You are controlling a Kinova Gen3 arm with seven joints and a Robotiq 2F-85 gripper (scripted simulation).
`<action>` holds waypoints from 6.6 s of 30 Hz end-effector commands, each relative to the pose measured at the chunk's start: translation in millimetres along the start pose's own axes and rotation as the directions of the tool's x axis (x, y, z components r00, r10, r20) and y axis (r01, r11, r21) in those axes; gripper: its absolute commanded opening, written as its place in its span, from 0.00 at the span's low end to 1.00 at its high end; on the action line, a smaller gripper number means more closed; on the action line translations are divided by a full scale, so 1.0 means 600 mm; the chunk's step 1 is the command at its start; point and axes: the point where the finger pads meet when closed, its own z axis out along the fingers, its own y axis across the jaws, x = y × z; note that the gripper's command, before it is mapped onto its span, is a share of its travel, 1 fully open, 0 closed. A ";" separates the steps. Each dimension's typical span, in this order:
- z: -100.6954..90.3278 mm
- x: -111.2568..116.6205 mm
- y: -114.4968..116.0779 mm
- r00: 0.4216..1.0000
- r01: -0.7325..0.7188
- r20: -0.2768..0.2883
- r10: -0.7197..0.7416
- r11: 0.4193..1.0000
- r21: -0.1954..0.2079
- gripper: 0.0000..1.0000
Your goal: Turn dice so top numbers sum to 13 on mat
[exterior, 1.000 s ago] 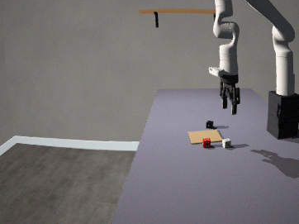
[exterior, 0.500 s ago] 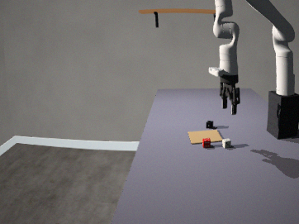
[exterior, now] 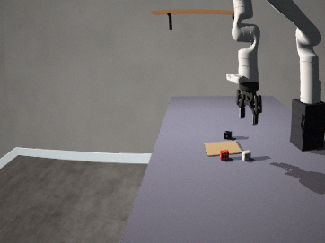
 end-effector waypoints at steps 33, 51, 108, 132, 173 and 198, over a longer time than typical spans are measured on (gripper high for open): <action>0.035 0.021 0.006 0.159 0.987 0.004 -0.987 0.159 -0.037 1.00; 0.058 0.014 0.000 -0.707 0.706 0.015 -0.707 -0.708 -0.016 1.00; 0.073 -0.001 -0.002 -0.992 0.122 -0.007 -0.122 -0.993 -0.004 0.46; 0.077 -0.001 -0.002 -0.993 0.122 -0.007 -0.122 -0.993 -0.004 0.46; 0.153 -0.002 -0.002 -0.992 0.122 -0.007 -0.122 -0.993 -0.004 0.46; 0.160 -0.002 -0.002 -0.992 0.122 -0.007 -0.122 -0.993 -0.004 0.46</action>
